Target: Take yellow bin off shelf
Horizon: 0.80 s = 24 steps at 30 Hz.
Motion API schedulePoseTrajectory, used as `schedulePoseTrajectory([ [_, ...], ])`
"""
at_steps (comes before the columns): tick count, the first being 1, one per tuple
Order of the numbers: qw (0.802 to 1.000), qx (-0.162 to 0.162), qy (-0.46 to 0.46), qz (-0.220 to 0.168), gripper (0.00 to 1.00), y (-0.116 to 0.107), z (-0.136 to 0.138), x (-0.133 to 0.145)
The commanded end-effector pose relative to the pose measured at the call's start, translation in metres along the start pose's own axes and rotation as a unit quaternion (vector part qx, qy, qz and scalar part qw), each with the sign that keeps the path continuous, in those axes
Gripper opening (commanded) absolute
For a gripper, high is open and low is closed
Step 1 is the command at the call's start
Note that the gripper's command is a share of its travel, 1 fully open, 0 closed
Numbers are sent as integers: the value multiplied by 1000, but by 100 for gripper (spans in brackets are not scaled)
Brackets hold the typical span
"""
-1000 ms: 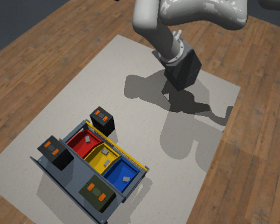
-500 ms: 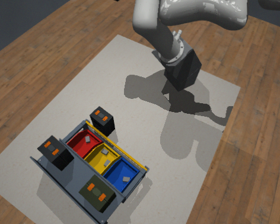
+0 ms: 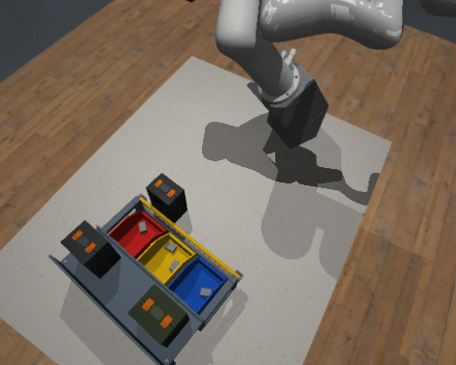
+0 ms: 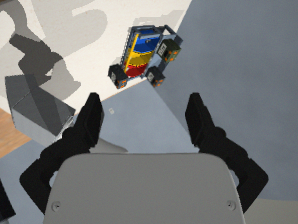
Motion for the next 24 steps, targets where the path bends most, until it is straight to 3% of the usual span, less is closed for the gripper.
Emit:
schedulePoseTrajectory([
  [1, 991, 22, 74, 106, 100, 0, -2, 12],
  [2, 1000, 4, 16, 23, 100, -1, 1, 3],
  [6, 991, 22, 74, 106, 100, 0, -2, 12],
  [18, 991, 22, 74, 106, 100, 0, -2, 12],
  [19, 1000, 4, 16, 23, 100, -1, 1, 3],
  [23, 991, 22, 74, 106, 100, 0, -2, 12],
  [24, 991, 22, 74, 106, 100, 0, -2, 12],
])
Point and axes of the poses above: the point where the finger pads meet when closed, its own y axis out along the fingers, its own z axis across the jaws, x = y × z, the point moved 5 cm from there along -y, back along the fingers, and after that the axes turned 8 degrees about -y, right-handed, at the moved point
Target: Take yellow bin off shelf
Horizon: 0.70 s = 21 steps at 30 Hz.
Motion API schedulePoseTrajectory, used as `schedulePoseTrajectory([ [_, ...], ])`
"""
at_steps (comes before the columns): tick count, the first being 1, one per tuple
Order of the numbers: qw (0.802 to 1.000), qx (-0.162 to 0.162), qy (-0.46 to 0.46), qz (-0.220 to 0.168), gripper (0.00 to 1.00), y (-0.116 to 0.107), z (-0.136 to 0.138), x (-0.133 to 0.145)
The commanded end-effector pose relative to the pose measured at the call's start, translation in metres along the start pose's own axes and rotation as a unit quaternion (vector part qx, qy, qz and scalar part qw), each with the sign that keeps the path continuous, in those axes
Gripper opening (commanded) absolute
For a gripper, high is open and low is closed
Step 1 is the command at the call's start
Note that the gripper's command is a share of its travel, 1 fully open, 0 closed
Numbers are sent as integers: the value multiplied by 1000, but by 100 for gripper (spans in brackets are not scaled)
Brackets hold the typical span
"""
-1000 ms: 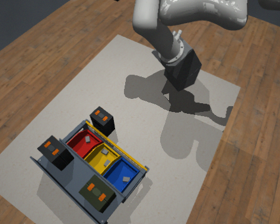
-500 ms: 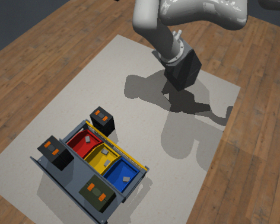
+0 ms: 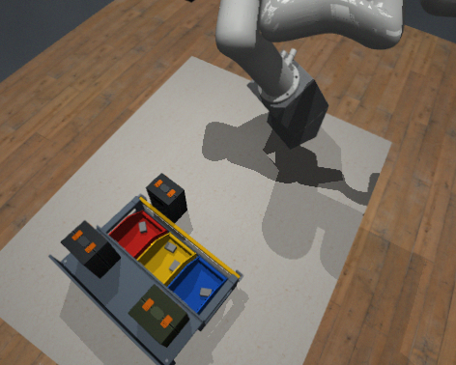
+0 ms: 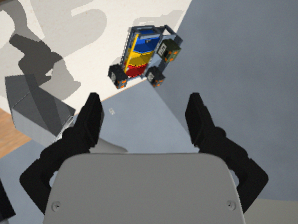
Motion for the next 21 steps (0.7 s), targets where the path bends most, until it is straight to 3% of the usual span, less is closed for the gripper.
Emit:
schedulePoseTrajectory([
  [1, 991, 22, 74, 106, 100, 1, -2, 12],
  [11, 991, 22, 74, 106, 100, 1, -2, 12],
  [12, 1000, 4, 16, 22, 100, -1, 1, 3],
  [16, 991, 22, 74, 106, 100, 1, -2, 12],
  [21, 991, 22, 74, 106, 100, 1, -2, 12],
])
Point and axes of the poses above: the point where the finger pads meet when closed, its own y axis out along the fingers, its own z axis across the jaws, x = y × z, the point moved 5 cm from there along -y, back along the fingers, and after that the axes turned 8 degrees about -y, right-handed, at the moved point
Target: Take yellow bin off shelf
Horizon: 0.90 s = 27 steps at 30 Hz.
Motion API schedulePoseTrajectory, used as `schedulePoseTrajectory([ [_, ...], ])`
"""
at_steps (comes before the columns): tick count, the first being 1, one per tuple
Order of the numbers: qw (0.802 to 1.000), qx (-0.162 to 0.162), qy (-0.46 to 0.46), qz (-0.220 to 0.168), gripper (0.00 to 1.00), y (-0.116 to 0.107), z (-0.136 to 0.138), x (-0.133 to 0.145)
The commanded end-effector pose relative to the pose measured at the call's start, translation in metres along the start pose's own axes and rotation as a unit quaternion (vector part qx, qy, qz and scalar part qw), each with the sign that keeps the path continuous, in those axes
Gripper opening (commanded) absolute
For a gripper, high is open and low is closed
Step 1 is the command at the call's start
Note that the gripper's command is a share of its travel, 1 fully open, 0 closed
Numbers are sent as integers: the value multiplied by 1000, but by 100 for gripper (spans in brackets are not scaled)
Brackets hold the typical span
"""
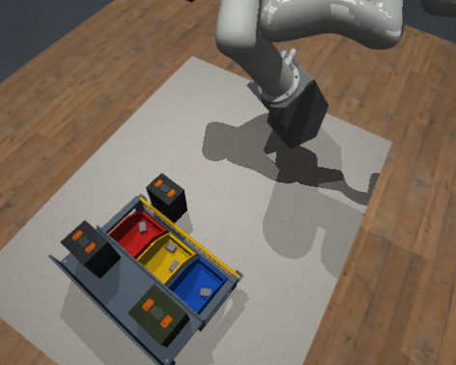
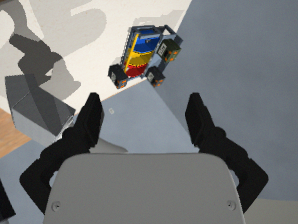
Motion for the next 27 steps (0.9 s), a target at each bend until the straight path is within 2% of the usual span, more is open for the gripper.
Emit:
schedulePoseTrajectory([
  [1, 991, 22, 74, 107, 100, 0, -2, 12],
  [7, 991, 22, 74, 107, 100, 0, -2, 12],
  [8, 1000, 4, 16, 23, 100, -1, 1, 3],
  [12, 991, 22, 74, 107, 100, 0, -2, 12],
  [24, 991, 22, 74, 107, 100, 0, -2, 12],
  [25, 1000, 0, 2, 2, 100, -1, 1, 1],
  [27, 1000, 0, 2, 2, 100, -1, 1, 1],
])
Point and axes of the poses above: the point where the finger pads meet when closed, its own y axis out along the fingers, its own z axis across the jaws, x = y × z, the point moved 5 cm from there along -y, back along the fingers, and after that the axes turned 8 degrees about -y, right-handed, at the moved point
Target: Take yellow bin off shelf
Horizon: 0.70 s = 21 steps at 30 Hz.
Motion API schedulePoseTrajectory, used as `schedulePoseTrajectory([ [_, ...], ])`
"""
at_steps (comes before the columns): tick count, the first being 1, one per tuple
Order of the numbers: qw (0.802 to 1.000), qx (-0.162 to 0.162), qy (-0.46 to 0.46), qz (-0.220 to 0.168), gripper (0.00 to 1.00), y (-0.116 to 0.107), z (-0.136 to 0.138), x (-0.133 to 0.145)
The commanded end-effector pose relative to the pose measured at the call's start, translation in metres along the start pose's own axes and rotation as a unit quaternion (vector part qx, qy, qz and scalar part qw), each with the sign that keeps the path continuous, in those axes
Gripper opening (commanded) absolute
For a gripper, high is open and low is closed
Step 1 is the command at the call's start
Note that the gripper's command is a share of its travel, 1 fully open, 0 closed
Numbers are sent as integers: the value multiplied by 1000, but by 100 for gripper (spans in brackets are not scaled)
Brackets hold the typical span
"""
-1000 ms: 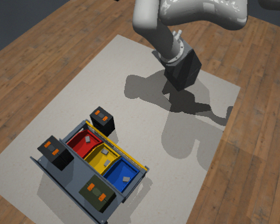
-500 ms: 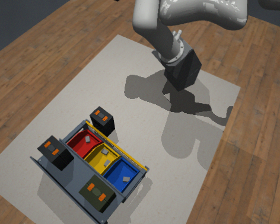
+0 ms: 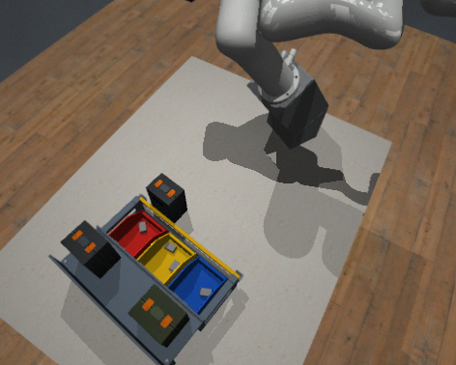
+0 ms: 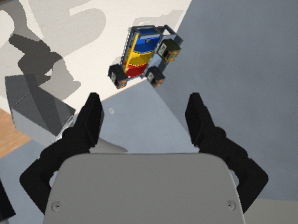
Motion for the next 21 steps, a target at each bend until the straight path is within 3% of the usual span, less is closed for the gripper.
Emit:
schedulePoseTrajectory([
  [1, 1000, 0, 1, 2, 100, -1, 1, 1],
  [14, 1000, 0, 1, 2, 100, -1, 1, 1],
  [19, 992, -4, -109, 70, 100, 40, -3, 36],
  [21, 992, -4, -109, 70, 100, 40, -3, 36],
])
Point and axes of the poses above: the point where the finger pads meet when closed, its own y axis out along the fingers, its own z axis across the jaws, x = y × z, the point moved 5 cm from there along -y, back along the fingers, and after that the axes turned 8 degrees about -y, right-handed, at the moved point
